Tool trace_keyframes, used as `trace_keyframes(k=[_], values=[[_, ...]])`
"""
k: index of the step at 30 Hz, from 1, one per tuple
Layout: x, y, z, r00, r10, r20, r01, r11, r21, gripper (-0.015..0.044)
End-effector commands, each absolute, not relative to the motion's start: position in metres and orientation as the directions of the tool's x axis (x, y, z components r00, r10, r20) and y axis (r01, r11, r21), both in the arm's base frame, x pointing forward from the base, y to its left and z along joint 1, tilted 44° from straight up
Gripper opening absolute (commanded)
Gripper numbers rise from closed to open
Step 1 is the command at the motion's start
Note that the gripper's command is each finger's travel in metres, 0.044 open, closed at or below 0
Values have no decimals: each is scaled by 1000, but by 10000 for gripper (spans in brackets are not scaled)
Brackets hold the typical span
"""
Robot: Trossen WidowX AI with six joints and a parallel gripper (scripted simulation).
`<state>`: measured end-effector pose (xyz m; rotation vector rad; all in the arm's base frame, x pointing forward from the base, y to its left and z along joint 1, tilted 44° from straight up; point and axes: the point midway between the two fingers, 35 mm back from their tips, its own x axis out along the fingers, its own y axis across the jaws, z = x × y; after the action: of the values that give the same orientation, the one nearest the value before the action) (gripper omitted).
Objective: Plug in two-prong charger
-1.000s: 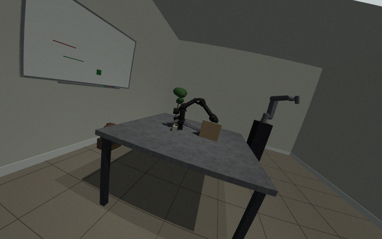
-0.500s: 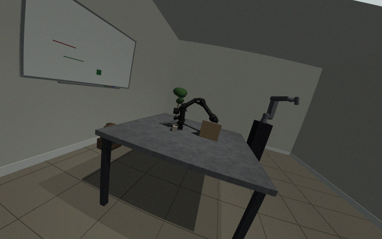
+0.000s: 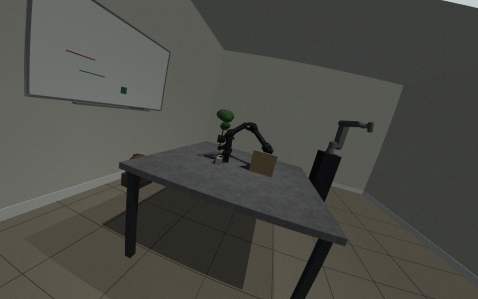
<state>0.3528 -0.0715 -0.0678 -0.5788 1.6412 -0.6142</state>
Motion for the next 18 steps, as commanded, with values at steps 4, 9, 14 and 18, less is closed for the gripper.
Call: trace_keyframes(k=[4,9,14,18], values=[[349,-72,-68,-146,-677,-721,-32,732,-681,440],[348,-72,-68,-144,-677,-721,-31,732,-681,440],[346,-72,-68,-142,-678,-721,-29,731,-681,440],[345,-72,-68,-141,-678,-722,-28,731,-682,440]])
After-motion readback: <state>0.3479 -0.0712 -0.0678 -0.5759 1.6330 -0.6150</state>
